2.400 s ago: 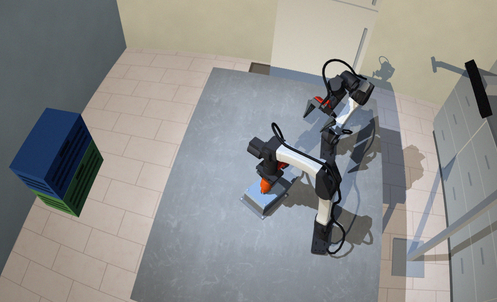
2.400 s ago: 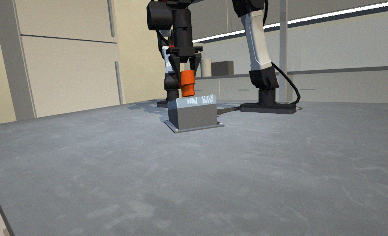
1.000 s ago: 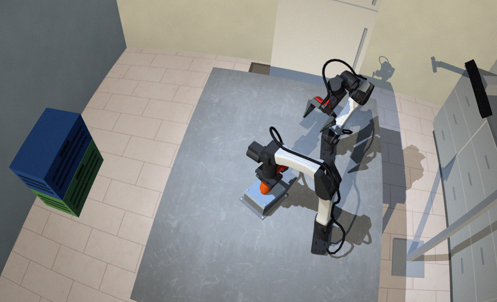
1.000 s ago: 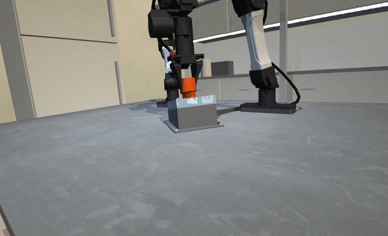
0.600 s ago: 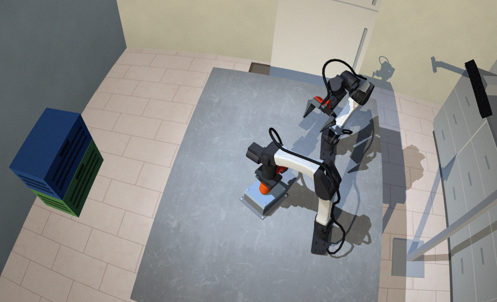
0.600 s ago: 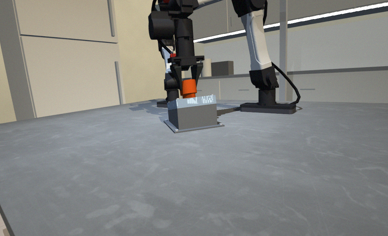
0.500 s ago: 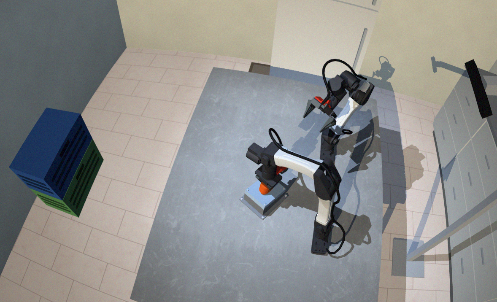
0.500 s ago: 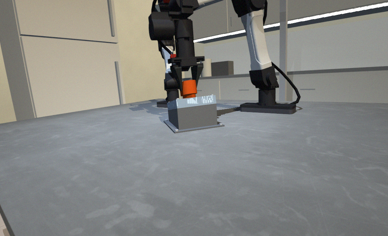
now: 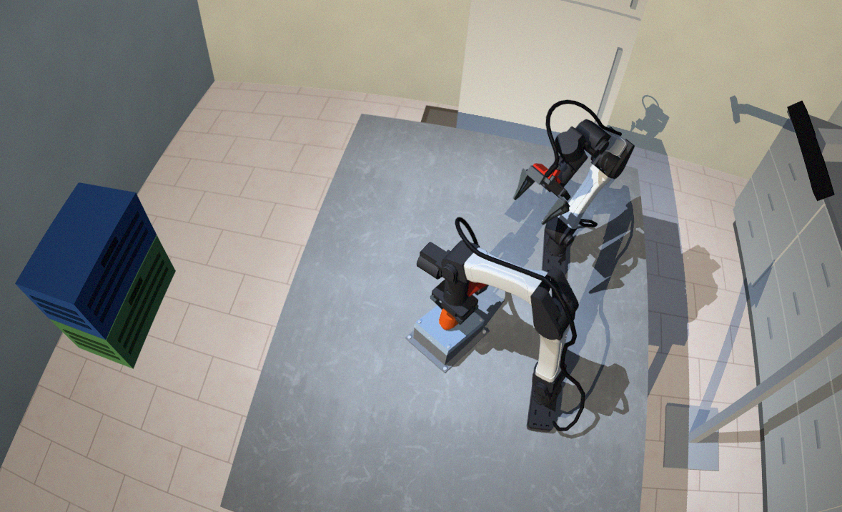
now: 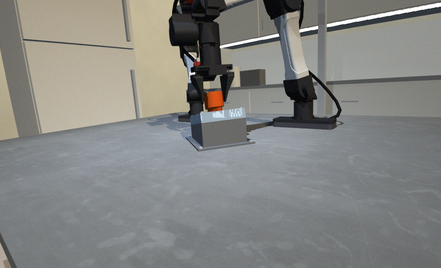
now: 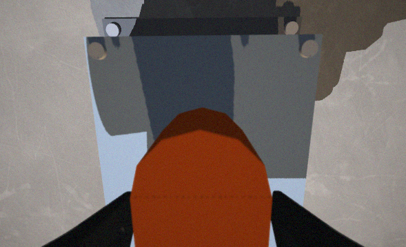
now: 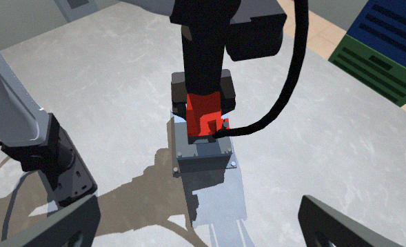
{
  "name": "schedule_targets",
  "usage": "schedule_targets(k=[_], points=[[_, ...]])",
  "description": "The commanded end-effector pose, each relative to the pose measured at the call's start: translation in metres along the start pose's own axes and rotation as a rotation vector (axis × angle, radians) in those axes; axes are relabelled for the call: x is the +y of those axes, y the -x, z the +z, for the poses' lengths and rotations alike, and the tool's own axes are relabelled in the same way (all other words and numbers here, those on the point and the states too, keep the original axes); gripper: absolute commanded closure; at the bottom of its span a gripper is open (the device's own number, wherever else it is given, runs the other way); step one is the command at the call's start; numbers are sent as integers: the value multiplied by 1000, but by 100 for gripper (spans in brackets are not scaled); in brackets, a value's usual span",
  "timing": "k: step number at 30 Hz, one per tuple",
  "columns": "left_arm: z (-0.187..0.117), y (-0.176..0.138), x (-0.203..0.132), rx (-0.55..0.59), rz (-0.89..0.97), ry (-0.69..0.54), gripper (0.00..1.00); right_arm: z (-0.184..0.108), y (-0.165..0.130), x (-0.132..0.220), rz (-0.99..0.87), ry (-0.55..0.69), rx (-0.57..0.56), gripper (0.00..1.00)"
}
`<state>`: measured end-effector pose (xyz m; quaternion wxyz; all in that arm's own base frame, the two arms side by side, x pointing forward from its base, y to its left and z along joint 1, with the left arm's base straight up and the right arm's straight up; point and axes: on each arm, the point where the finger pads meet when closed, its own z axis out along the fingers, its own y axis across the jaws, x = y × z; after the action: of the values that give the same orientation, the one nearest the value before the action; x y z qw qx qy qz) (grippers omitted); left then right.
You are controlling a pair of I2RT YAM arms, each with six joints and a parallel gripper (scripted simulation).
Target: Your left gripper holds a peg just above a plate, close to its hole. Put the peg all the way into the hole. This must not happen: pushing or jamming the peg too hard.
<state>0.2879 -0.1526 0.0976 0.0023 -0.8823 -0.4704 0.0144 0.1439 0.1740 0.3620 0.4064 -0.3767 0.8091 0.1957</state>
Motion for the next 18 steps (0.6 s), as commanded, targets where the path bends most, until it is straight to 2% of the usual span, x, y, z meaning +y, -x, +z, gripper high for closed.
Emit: schedule_targets(k=[1, 3, 7, 9, 18], points=[[-29, -2, 4, 6, 4, 68, 30, -6, 5, -1, 8, -10, -16, 0], [-42, -3, 3, 8, 4, 81, 30, -6, 5, -1, 8, -10, -16, 0], [-35, -4, 6, -1, 2, 11, 30, -6, 5, -1, 8, -10, -16, 0], [-43, -3, 6, -1, 1, 4, 30, -6, 5, -1, 8, -10, -16, 0], [-55, 2, 2, 4, 1, 52, 30, -6, 5, -1, 8, -10, -16, 0]])
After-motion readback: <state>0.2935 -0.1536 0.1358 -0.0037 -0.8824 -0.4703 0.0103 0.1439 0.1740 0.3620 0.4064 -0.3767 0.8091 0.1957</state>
